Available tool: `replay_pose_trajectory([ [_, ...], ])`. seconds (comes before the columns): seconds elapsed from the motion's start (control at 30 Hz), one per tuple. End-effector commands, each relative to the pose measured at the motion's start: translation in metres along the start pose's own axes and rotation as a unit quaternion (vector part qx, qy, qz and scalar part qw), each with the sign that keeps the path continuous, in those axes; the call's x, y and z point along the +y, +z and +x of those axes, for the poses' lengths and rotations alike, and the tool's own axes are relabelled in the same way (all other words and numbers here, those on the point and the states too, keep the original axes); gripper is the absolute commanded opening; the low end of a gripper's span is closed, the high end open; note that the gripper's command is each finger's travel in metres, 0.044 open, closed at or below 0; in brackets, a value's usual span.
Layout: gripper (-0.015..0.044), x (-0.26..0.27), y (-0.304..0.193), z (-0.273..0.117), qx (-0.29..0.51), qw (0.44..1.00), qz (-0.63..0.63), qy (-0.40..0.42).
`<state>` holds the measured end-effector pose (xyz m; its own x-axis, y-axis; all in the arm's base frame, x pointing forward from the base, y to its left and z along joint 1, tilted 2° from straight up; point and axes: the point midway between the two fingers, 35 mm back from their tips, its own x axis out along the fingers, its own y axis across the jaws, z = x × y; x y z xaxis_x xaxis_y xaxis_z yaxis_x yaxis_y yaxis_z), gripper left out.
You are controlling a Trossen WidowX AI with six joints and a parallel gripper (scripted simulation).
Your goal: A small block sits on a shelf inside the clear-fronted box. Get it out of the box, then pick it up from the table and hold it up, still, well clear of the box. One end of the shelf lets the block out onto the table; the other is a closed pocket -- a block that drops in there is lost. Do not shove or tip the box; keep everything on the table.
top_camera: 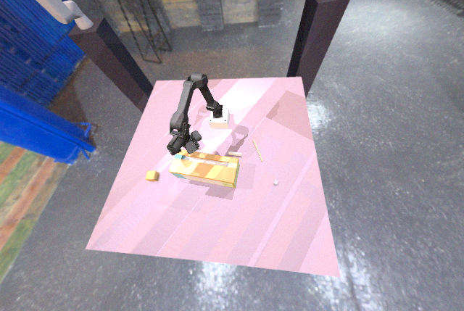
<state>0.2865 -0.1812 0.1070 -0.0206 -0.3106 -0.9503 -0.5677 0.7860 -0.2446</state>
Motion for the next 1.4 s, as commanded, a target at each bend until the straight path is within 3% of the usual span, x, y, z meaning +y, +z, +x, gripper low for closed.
replay_pose_trajectory([
  [0.0,0.0285,0.000,-0.014,0.002,-0.044,0.903,0.426,0.025],
  [0.23,0.0285,0.001,-0.022,0.003,-0.061,0.780,0.621,0.051],
  [0.67,0.0285,0.002,-0.033,0.004,-0.065,0.508,0.853,0.098],
  [1.03,0.0285,0.002,-0.042,0.004,-0.050,0.228,0.962,0.141],
  [1.37,0.0285,0.003,-0.049,0.004,-0.021,-0.042,0.983,0.176],
])
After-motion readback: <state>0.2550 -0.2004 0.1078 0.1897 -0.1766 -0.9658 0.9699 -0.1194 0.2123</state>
